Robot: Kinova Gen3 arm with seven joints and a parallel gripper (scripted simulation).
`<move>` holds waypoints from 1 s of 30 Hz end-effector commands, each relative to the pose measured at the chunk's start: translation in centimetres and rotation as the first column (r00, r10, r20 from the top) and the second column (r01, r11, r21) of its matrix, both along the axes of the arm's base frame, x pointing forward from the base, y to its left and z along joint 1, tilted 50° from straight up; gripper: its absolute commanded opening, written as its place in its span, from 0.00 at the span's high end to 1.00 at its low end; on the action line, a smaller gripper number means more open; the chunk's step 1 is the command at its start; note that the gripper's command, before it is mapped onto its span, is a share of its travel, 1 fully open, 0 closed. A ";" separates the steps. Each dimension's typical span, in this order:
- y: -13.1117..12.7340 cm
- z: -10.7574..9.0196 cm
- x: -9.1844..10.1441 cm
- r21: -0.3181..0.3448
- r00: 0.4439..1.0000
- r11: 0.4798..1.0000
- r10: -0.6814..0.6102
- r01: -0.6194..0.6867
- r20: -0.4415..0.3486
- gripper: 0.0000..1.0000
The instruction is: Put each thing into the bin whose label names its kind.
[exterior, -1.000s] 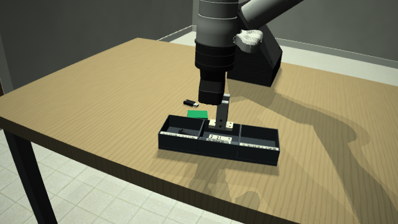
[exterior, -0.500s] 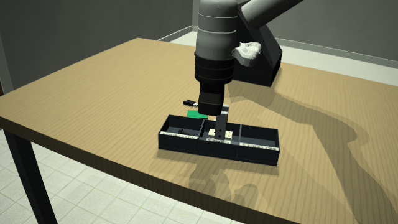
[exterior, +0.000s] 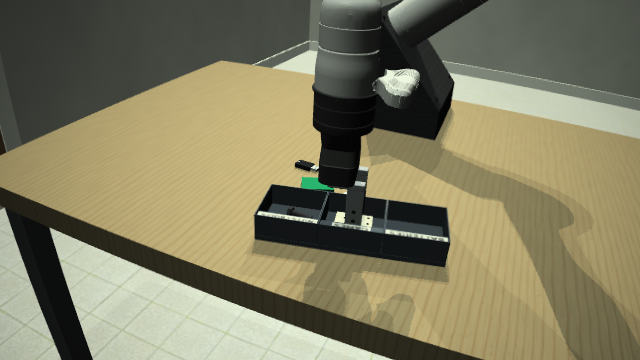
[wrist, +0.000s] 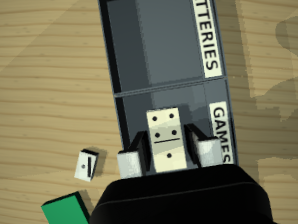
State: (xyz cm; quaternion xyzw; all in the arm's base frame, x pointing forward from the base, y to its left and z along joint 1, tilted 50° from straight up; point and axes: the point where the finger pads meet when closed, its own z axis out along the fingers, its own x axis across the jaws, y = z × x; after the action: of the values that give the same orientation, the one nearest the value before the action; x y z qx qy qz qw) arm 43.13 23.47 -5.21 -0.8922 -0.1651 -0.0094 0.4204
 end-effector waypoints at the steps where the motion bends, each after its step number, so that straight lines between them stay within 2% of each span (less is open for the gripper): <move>1: -0.1 0.0 0.1 0.000 1.000 1.000 -0.002 0.002 0.001 0.35; 15: -0.1 0.0 0.1 0.000 1.000 1.000 -0.002 0.002 0.001 0.35; 30: -1.6 1.3 0.3 -0.001 1.000 1.000 -0.002 0.002 0.001 0.35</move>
State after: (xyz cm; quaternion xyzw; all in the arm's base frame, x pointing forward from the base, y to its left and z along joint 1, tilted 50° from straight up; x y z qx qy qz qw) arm 43.15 22.21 -4.19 -0.8919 -0.1656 -0.0070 0.4207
